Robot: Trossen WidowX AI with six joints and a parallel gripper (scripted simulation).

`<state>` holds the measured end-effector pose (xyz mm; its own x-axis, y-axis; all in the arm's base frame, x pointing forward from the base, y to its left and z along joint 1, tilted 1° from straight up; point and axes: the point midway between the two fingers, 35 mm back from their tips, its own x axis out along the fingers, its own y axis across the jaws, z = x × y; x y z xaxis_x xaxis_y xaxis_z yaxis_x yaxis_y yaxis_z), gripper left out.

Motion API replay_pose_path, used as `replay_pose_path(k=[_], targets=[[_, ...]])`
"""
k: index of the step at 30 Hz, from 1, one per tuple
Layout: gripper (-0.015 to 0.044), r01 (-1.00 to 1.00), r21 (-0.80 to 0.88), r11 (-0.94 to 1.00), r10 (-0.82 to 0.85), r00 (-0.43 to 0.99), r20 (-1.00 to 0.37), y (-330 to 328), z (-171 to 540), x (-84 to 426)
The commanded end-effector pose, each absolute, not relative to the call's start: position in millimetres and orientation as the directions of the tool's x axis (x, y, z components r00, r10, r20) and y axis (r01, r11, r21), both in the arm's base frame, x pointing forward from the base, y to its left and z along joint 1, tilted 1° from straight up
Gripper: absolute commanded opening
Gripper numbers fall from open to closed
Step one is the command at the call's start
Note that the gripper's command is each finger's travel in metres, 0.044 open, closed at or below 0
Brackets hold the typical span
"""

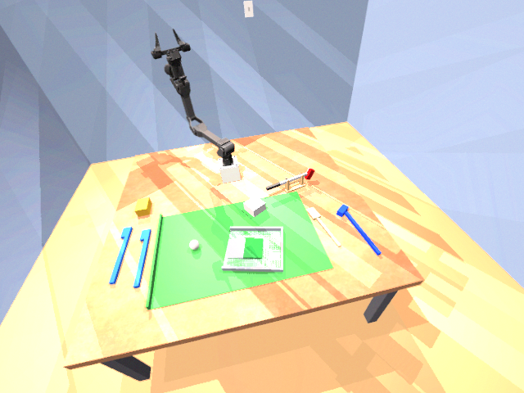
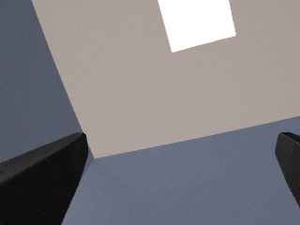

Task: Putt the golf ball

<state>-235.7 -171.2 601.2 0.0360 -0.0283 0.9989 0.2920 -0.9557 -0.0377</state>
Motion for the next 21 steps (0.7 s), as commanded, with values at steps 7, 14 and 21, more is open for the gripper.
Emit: replay_pose_path(k=[7,14,21], targets=[[0.0440,0.065,0.042,-0.997,0.052,0.156,0.986,-137,623,-182],[0.0440,-0.221,0.291,-0.931,0.206,0.342,0.917,-72,641,-94],[0.0440,-0.423,0.608,-0.672,0.364,0.526,0.769,1,634,3]])
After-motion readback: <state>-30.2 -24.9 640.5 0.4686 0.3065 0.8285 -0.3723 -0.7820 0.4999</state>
